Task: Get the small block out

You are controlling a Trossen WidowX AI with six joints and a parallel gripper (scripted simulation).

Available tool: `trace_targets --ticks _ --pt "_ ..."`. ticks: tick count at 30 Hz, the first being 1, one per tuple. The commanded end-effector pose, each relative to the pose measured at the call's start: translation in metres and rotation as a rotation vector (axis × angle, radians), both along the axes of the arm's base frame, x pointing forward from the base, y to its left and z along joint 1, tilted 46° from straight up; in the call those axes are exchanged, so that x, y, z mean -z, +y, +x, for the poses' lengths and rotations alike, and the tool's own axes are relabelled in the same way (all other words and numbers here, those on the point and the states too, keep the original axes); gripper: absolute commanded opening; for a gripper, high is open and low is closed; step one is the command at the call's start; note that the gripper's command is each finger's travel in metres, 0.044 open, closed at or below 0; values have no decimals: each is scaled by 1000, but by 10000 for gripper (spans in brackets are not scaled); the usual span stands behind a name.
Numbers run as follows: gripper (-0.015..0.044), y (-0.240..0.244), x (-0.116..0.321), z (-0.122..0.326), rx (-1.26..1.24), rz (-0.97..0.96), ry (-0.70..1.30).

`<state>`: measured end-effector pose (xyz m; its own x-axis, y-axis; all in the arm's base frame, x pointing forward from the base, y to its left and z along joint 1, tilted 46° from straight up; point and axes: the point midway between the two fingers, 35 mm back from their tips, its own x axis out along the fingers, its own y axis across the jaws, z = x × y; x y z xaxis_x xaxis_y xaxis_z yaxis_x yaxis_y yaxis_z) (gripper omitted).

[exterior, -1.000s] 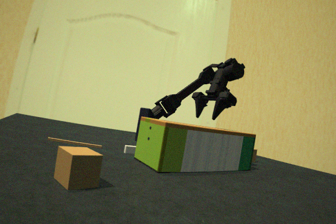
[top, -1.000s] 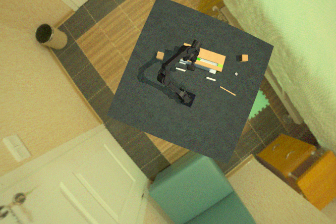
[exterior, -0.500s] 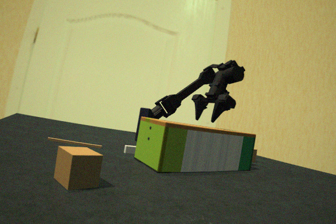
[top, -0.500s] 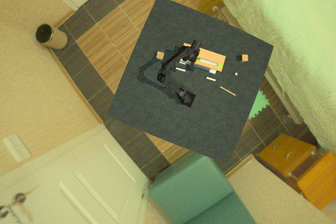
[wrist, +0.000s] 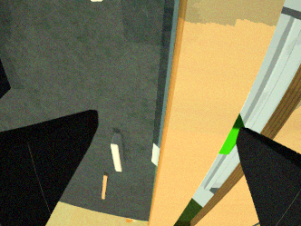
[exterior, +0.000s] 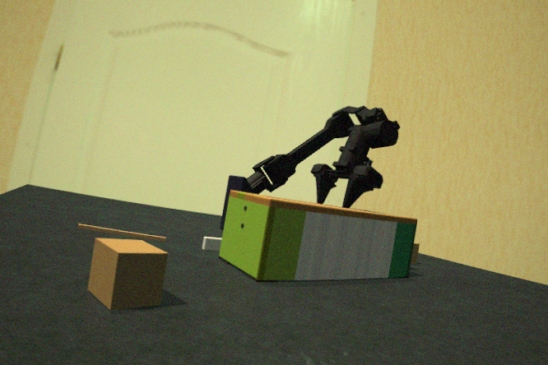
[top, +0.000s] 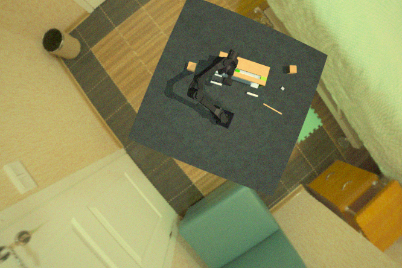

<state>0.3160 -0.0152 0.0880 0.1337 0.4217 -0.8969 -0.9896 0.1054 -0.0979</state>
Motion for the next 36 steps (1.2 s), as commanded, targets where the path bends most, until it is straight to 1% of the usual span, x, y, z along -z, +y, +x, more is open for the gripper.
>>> trace_targets --ticks 1,20,25,36 --pt "400 6 6 -1 -2 0 6" --pt "400 30 26 -2 -2 4 6" --pt "400 23 24 0 0 3 1" --pt "400 -2 51 -1 0 2 2"
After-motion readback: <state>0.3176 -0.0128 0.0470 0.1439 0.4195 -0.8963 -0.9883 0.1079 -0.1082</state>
